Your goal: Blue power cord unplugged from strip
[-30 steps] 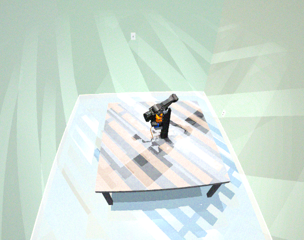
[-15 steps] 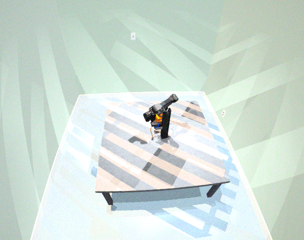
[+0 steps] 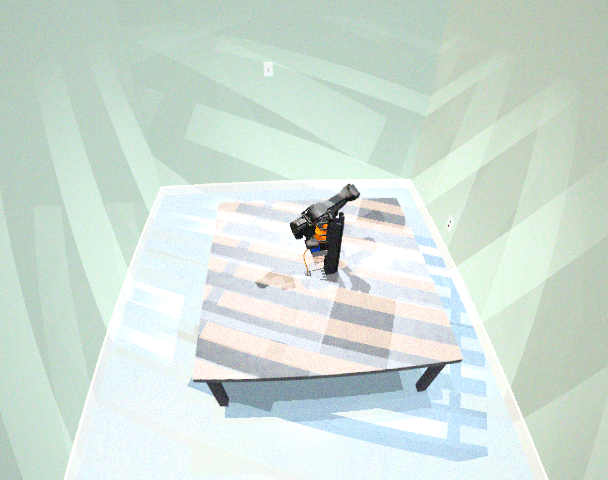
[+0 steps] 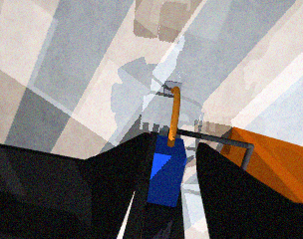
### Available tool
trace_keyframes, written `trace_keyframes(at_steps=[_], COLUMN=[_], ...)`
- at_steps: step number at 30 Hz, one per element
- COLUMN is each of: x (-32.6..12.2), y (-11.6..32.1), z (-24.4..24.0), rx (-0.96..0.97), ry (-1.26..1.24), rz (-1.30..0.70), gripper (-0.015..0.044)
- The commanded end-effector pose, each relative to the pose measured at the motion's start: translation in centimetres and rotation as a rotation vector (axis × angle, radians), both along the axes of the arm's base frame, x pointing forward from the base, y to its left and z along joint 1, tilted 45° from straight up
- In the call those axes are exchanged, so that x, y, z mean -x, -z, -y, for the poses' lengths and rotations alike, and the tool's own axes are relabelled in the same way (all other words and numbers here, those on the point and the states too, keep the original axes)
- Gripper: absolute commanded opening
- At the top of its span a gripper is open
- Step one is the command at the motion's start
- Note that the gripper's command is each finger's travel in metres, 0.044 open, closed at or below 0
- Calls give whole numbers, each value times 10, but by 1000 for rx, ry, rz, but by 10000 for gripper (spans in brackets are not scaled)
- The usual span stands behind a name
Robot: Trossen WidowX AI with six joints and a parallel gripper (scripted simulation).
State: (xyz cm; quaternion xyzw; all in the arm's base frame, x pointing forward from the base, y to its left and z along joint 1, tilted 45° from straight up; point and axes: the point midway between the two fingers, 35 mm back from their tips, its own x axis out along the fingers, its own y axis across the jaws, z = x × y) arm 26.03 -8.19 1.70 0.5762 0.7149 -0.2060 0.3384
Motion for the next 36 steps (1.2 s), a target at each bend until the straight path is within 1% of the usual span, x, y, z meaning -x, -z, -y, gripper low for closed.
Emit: trace_keyframes(at_steps=[1,18,34,36], x=[2,11,12,11], y=[-5,-23,-14,-16], z=[-5,-23,-31,-29], rx=[-3,-4,-4,0], ry=[2,2,2,-2], rz=[-3,-4,-3,0], gripper=[160,160,160,107])
